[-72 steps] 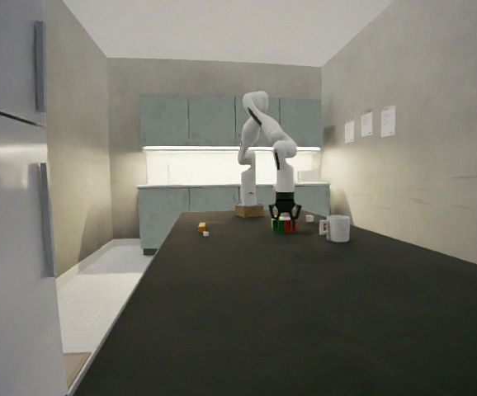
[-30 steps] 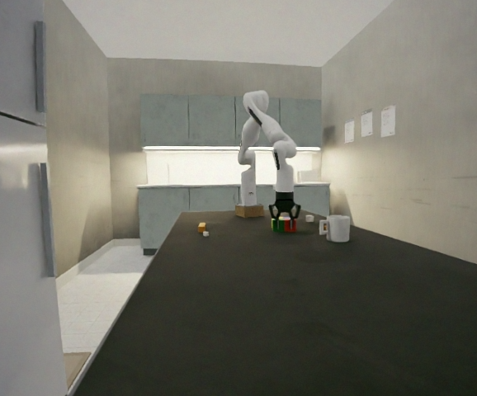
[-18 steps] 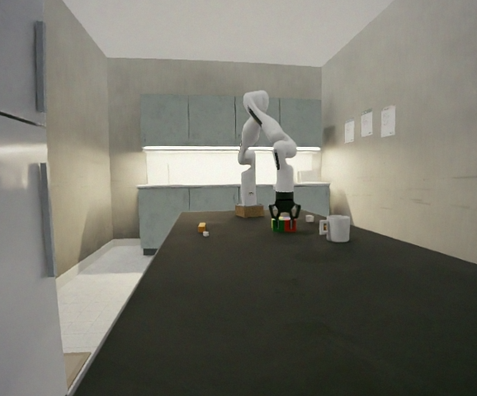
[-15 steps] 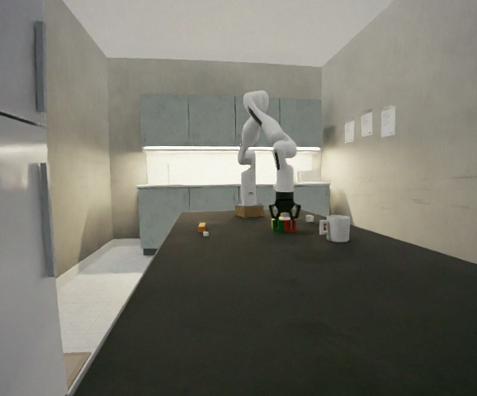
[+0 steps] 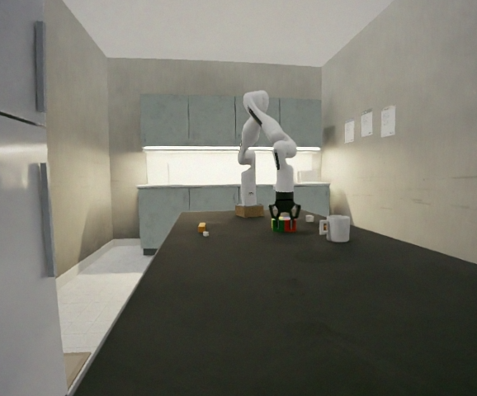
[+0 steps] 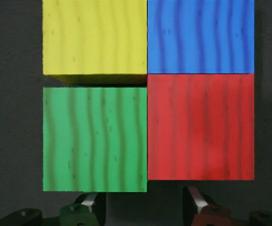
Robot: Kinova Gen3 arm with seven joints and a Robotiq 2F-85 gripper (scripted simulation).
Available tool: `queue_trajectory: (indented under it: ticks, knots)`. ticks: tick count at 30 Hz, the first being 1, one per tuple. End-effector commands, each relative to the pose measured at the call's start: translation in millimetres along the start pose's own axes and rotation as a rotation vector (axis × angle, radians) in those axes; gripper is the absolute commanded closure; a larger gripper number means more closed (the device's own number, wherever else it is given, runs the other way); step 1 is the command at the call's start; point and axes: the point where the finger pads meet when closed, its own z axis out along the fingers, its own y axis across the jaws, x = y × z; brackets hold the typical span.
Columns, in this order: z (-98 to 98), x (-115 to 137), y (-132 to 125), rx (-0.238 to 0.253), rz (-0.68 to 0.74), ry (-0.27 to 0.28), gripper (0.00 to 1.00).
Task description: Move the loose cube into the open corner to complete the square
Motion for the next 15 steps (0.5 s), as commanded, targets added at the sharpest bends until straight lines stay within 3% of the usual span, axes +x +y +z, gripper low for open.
queue_trajectory:
  ticks: [1, 15]
  knots:
    - [-1.7, -2.6, -0.1, -0.001, 0.004, -0.010, 0.46]
    - [-1.8, -1.2, -0.2, 0.000, 0.004, -0.010, 0.46]
